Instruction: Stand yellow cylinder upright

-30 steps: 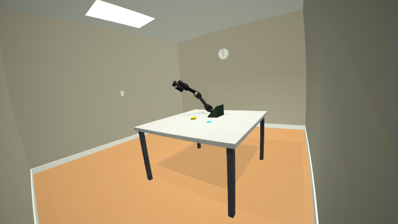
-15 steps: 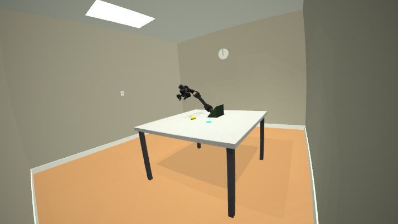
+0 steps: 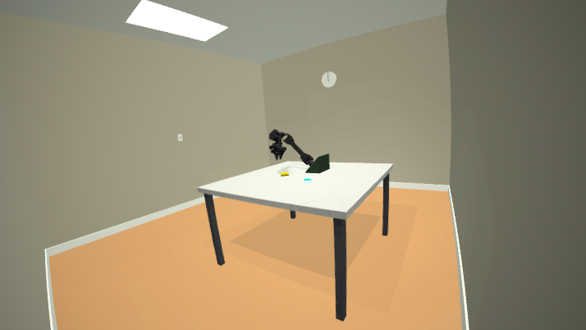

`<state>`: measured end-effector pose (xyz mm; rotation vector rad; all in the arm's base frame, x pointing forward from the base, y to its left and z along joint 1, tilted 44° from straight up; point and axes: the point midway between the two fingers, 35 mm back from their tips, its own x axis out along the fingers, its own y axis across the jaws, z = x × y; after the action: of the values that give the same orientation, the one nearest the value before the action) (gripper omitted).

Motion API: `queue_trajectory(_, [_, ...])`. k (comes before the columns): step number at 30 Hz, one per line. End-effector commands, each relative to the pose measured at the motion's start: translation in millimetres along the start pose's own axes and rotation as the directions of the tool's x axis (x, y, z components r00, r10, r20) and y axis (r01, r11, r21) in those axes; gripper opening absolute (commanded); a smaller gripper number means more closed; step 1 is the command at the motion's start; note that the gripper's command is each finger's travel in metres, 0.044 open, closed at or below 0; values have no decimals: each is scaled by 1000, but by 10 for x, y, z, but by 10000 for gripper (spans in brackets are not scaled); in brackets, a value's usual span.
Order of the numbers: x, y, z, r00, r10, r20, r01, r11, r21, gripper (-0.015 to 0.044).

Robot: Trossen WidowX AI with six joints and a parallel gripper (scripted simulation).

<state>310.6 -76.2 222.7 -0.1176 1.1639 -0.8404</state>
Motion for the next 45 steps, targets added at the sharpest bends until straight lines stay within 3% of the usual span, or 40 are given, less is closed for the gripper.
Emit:
queue_trajectory(1, [186,-184,-349,965,-220,-141,239,961,137,309])
queue_trajectory(11, [212,-186,-350,965,-219,-142,239,961,141,309])
queue_trajectory(18, [1144,-386,-507,962,-198,-186,248,920,302,309])
queue_trajectory(20, [1236,-419,-537,962,-198,-189,251,914,319,309])
queue_trajectory(23, [1236,-419,-537,962,-198,-189,251,914,319,309])
queue_trajectory(31, [1236,-419,-537,962,-198,-189,251,914,319,105])
queue_trajectory(45, [1026,-346,-466,964,-190,-187,240,924,297,105])
